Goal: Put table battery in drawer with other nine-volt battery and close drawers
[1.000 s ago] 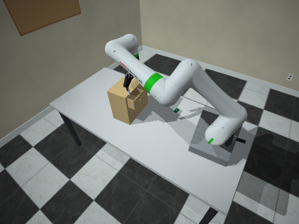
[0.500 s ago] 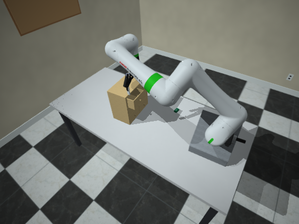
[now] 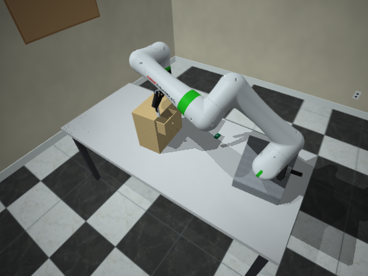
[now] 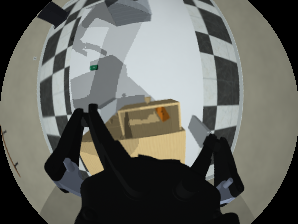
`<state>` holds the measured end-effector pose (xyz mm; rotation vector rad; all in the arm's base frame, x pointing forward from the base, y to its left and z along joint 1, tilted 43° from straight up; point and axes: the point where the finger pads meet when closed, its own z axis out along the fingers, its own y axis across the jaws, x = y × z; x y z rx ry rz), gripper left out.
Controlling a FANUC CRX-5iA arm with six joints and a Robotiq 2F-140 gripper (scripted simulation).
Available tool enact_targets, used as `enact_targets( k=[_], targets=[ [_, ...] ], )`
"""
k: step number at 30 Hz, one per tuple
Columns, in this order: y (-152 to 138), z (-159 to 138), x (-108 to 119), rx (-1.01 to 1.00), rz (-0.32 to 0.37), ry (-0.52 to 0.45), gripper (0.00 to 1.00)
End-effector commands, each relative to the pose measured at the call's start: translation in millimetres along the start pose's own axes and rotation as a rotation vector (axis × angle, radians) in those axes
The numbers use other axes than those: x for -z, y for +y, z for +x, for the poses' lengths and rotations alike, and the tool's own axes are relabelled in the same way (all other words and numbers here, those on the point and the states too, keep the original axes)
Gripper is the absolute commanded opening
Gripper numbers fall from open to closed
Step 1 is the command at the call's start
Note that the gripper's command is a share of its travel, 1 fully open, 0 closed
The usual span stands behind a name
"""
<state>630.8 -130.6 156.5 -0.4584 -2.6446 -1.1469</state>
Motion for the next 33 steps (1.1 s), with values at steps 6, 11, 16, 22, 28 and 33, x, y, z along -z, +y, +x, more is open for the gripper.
enact_targets(
  k=[6,11,16,22,28,33],
  targets=[
    [-0.6,1.8,1.9,0.006,0.001,-0.003,1.0],
    [-4.8,16.1,13.9,0.054,0.008,-0.018,1.0],
    [-9.5,31.9,27.2,0.107,0.017,-0.036,1.0],
    [-21.1,70.7,59.8,0.237,0.037,-0.078,1.0],
    [-29.5,99.1,83.6,0.332,0.052,-0.11,1.0],
    [-31.1,104.5,88.2,0.35,0.055,-0.116,1.0]
  ],
)
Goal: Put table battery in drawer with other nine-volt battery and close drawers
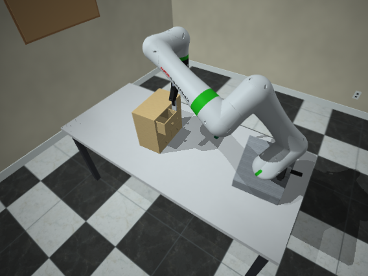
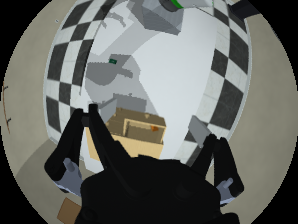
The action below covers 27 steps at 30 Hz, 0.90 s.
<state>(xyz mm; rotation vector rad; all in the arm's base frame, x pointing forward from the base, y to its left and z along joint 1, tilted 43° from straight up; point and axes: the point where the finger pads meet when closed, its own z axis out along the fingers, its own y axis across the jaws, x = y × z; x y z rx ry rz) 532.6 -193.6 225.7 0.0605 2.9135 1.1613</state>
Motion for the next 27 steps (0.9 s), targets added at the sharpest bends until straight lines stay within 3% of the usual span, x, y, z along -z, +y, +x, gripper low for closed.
enact_targets(
  k=[1,18,27],
  targets=[
    [0.4,3.7,4.1,0.011,0.002,-0.006,1.0],
    [-0.9,4.6,2.7,0.019,0.002,-0.006,1.0],
    [-13.0,9.9,-12.6,0.078,0.002,-0.006,1.0]
  ],
)
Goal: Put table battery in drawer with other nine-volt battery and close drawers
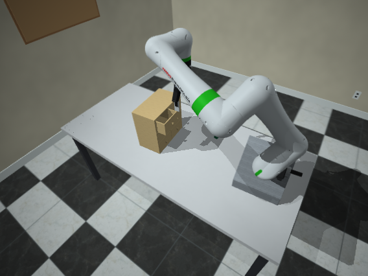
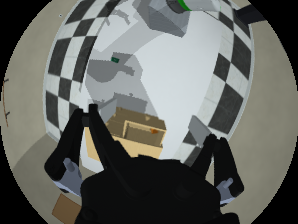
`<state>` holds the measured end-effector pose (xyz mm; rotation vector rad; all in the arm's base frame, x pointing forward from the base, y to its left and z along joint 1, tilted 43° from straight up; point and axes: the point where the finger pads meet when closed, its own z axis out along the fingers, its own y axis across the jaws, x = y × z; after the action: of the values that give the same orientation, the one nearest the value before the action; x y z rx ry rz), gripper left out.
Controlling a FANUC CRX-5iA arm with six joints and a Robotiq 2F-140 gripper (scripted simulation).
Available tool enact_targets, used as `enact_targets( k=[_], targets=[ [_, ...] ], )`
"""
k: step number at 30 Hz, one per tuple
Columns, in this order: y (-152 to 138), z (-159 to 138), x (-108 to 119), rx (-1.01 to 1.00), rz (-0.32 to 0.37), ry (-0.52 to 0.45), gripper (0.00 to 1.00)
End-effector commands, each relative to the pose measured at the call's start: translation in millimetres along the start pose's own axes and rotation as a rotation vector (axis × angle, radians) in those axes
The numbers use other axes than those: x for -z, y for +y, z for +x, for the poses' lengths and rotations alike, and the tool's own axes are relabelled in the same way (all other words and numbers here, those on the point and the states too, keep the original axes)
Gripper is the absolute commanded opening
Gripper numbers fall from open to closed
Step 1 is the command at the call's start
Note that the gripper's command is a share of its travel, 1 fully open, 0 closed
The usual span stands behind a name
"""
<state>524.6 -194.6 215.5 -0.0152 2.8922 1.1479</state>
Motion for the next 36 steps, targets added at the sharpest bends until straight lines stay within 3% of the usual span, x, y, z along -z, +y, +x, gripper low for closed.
enact_targets(
  k=[1,7,20,22,36],
  targets=[
    [-7.3,3.5,-9.1,0.035,0.0,0.0,1.0],
    [-18.8,9.4,-24.0,0.093,0.0,0.0,1.0],
    [-79.2,40.3,-102.5,0.397,0.0,0.0,1.0],
    [-79.2,40.3,-102.5,0.397,0.0,0.0,1.0],
    [-158.8,81.0,-205.9,0.797,0.0,0.0,1.0]
  ],
)
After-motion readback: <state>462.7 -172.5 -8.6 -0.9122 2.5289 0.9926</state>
